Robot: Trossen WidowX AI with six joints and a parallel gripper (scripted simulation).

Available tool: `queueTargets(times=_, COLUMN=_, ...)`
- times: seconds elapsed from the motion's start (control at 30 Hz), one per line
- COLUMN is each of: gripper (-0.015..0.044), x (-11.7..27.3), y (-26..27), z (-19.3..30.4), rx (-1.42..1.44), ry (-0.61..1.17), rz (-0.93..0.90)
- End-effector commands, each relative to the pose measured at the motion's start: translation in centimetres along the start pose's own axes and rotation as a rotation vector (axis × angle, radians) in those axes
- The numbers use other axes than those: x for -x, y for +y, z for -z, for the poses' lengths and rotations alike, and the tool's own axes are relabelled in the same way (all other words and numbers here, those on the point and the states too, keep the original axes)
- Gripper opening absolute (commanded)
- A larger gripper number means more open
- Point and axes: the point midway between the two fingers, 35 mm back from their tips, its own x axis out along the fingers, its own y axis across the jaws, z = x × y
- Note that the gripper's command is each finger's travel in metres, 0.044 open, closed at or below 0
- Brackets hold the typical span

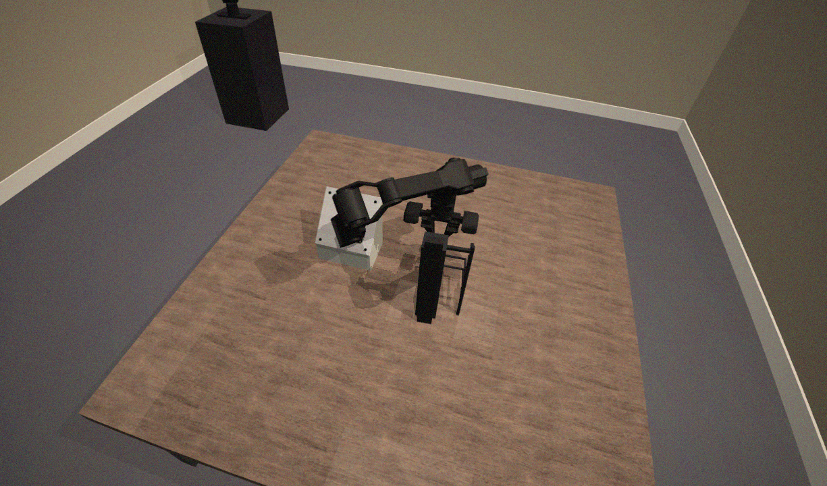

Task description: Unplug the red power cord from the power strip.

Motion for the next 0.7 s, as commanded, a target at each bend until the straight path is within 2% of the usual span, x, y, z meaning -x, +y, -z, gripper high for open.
queueTargets(times=0.0, gripper=0.0000, x=0.6, y=-0.1, z=-1.9, rx=0.015, ry=-0.027, rz=0.007)
queueTargets(times=0.23, gripper=0.0000, x=0.8, y=0.1, z=-3.1, rx=0.016, ry=-0.027, rz=0.006)
queueTargets(times=0.67, gripper=0.0341, x=0.5, y=0.3, z=-2.5, rx=0.017, ry=-0.022, rz=0.006)
